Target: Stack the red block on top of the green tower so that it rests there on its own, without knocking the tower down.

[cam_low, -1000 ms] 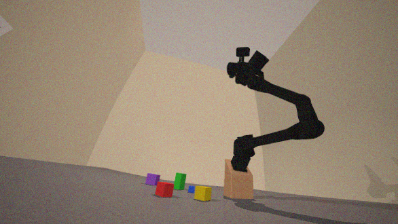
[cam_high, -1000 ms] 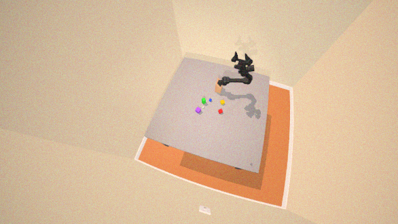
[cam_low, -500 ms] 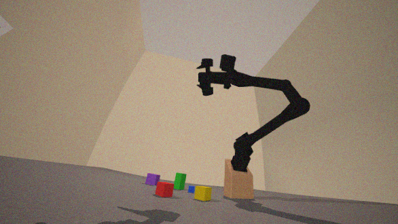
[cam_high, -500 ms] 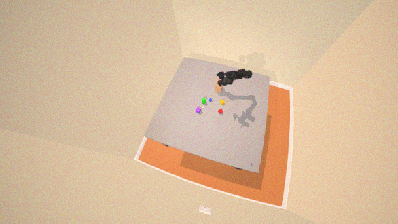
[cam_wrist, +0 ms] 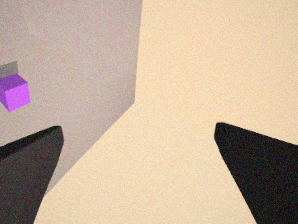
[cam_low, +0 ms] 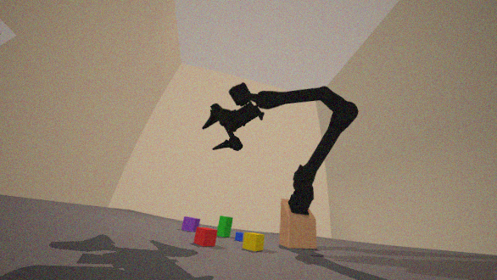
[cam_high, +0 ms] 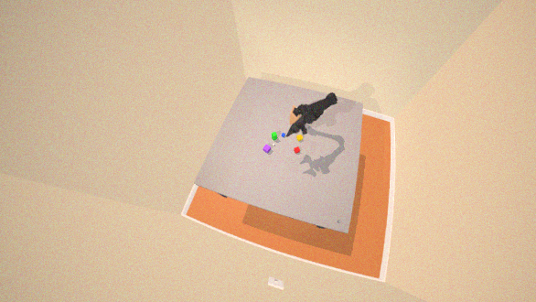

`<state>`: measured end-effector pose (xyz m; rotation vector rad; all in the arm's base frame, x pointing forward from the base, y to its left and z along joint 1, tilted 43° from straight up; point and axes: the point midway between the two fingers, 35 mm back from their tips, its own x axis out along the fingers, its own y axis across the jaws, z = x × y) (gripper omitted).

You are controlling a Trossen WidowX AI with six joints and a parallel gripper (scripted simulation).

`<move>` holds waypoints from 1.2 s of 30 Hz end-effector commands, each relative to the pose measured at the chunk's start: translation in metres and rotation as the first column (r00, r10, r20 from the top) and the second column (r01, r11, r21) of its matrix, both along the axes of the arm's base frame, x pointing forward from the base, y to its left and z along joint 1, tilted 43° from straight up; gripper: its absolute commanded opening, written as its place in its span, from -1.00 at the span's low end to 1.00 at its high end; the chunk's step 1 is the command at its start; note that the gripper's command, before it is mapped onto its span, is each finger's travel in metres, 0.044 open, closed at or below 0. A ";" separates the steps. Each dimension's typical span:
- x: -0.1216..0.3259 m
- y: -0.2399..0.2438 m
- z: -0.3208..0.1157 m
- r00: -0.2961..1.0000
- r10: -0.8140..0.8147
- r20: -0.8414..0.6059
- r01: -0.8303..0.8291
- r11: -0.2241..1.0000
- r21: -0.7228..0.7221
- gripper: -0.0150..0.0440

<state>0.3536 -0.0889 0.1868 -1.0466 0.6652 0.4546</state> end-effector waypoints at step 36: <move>-0.060 0.220 -0.137 0.625 0.349 -0.698 0.291 0.725 0.624 1.00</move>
